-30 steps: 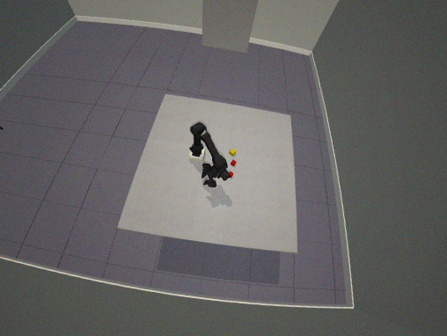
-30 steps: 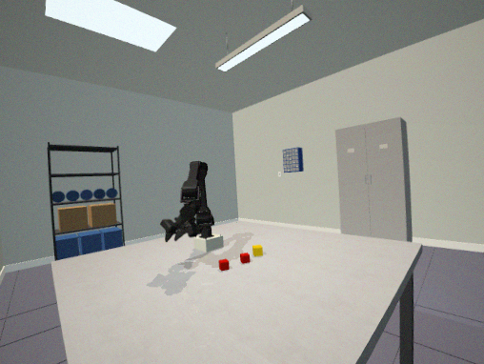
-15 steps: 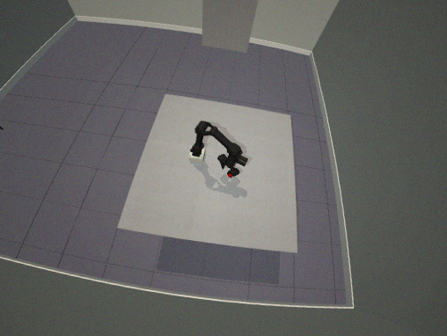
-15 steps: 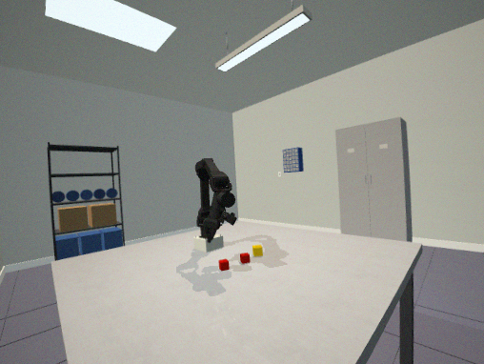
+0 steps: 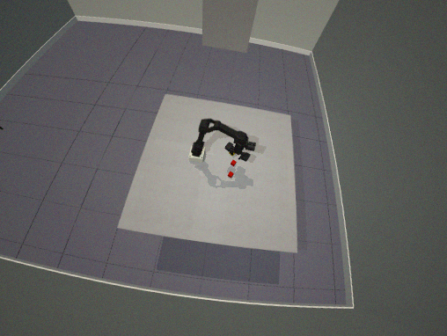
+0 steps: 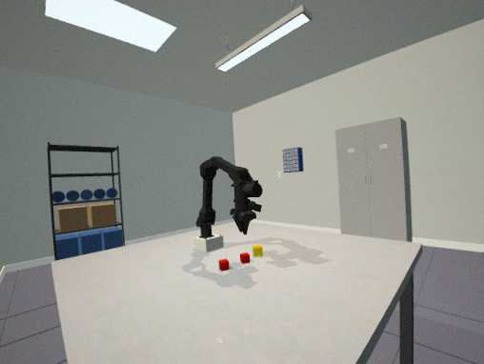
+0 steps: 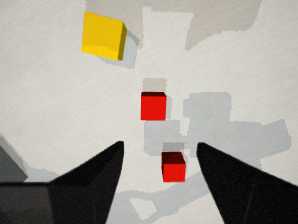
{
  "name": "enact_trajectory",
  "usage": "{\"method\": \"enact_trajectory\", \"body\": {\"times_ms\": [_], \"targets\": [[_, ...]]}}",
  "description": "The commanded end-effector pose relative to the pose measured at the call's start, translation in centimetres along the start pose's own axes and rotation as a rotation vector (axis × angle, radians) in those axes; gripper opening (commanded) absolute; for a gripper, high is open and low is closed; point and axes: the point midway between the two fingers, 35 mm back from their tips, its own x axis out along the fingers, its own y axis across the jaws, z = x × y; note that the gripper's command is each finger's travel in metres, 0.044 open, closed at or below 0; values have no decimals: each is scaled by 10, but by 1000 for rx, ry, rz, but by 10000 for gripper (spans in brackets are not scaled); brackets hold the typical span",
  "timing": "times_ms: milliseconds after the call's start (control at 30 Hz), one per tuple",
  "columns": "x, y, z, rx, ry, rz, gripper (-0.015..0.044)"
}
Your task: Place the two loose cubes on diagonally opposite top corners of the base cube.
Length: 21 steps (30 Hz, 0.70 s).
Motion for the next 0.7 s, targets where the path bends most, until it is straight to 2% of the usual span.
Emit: {"method": "enact_trajectory", "body": {"times_ms": [0, 200, 667], "targets": [[13, -1, 2, -8, -8, 8, 265], [61, 1, 2, -8, -8, 8, 265], [78, 1, 2, -8, -8, 8, 265]]}}
